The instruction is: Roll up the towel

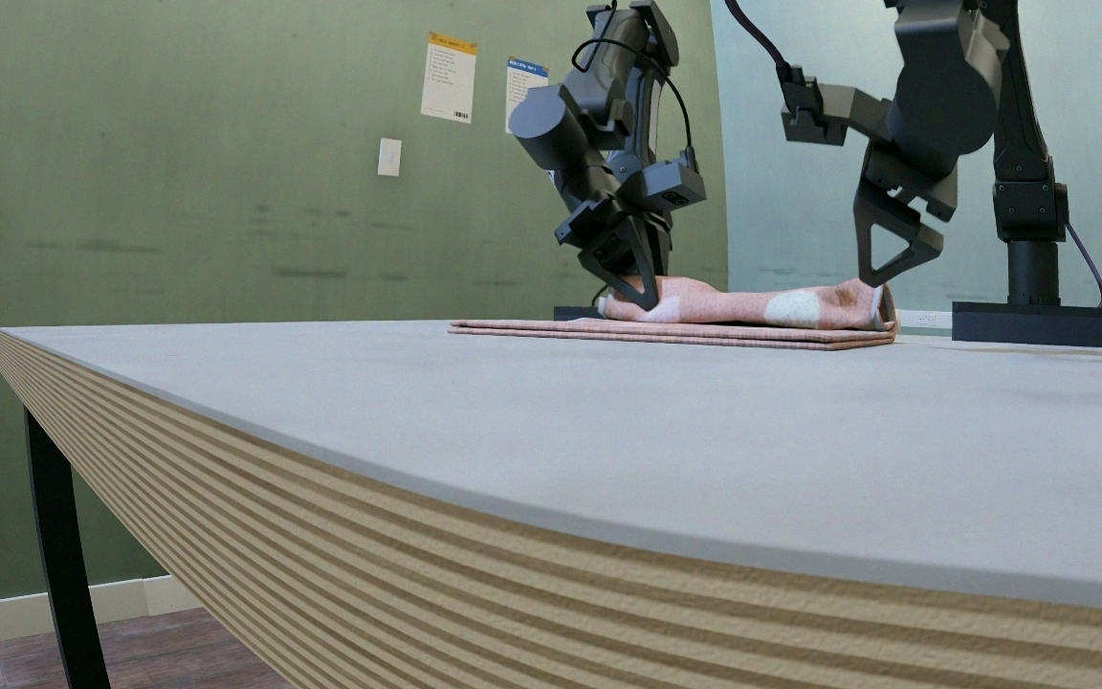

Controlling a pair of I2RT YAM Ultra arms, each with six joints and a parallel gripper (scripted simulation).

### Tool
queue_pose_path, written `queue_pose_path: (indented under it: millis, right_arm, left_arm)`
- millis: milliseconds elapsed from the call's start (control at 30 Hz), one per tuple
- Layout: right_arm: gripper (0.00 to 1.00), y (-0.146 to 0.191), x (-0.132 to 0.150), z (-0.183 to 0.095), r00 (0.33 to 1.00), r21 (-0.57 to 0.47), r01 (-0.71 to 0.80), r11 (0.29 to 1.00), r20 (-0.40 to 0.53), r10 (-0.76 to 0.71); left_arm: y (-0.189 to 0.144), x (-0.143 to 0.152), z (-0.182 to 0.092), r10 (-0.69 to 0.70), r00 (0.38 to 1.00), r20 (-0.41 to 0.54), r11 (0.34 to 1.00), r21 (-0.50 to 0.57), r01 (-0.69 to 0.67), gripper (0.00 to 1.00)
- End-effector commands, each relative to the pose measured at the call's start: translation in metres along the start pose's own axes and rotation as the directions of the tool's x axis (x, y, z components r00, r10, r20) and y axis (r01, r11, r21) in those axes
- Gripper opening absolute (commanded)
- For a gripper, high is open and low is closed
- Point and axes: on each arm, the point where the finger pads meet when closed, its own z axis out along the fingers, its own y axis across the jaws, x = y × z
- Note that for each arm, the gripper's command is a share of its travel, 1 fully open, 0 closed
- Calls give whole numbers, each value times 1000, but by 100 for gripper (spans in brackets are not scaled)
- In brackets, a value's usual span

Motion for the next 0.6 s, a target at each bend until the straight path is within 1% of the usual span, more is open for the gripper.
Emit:
queue_pose_path:
  millis: [0, 33, 133, 300, 433, 533, 567]
  right_arm:
    - [15, 10, 2, -2, 996, -119, -86, 989, -17, 84]
    - [15, 10, 2, -2, 996, -119, -86, 989, -17, 84]
    - [15, 10, 1, -3, 990, -186, -141, 972, -32, 137]
    - [15, 9, 0, -4, 972, -299, -236, 925, -65, 227]
    - [15, 9, 0, -5, 951, -384, -309, 870, -100, 294]
    - [15, 9, -1, -6, 932, -441, -360, 822, -129, 339]
    - [15, 9, -1, -6, 932, -441, -360, 822, -129, 339]
  left_arm:
    - [-5, 2, 2, 2, 1000, -26, 999, 50, 0, 85]
    - [-5, 2, 2, 2, 1000, -26, 999, 50, 0, 85]
    - [-6, 2, 4, 26, 999, -20, 1000, 16, -26, 87]
    - [-10, 0, 11, 120, 993, -5, 986, -113, -120, 89]
    - [-14, -3, 19, 225, 974, -3, 941, -257, -219, 90]
    - [-18, -5, 26, 311, 950, -13, 880, -373, -293, 91]
    - [-18, -5, 26, 311, 950, -13, 880, -373, -293, 91]
